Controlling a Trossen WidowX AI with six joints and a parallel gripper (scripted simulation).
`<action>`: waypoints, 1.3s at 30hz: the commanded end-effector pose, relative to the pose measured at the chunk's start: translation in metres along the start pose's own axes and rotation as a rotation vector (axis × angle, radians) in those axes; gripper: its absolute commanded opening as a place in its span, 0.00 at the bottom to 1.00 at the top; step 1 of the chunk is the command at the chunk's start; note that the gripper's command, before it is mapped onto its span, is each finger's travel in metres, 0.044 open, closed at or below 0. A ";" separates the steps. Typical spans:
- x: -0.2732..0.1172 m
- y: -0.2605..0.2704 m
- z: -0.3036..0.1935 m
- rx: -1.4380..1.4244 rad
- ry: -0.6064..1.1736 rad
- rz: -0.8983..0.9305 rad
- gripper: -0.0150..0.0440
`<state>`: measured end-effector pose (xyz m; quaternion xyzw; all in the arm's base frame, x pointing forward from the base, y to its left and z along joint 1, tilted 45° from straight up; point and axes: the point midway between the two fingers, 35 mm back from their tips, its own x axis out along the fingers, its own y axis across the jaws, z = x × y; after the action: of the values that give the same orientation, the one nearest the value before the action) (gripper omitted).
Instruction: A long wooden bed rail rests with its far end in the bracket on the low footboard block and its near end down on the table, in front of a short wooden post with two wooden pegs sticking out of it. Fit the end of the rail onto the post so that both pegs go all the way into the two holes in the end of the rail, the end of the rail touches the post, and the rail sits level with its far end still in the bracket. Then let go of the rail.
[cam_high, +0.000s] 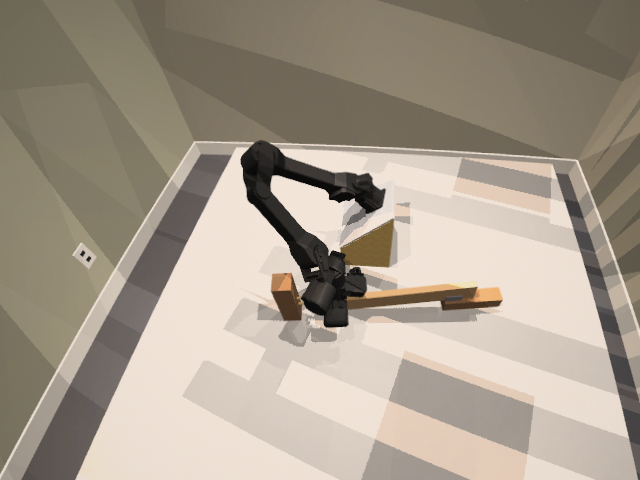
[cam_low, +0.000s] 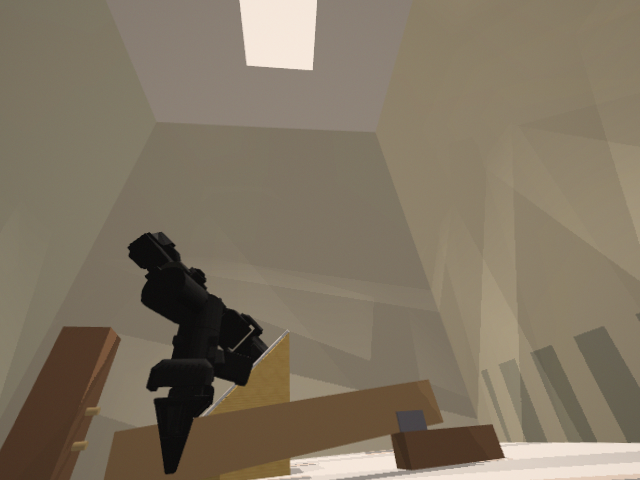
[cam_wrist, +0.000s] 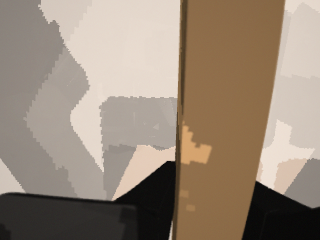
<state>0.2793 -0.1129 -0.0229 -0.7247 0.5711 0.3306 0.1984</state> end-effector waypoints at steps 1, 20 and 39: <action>-0.005 -0.003 0.001 -0.002 -0.003 -0.008 0.25; -0.014 -0.004 0.001 -0.001 -0.004 -0.009 0.25; -0.024 -0.004 0.001 -0.001 -0.004 -0.009 0.25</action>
<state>0.2784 -0.0988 -0.0096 -0.7245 0.5711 0.3316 0.1976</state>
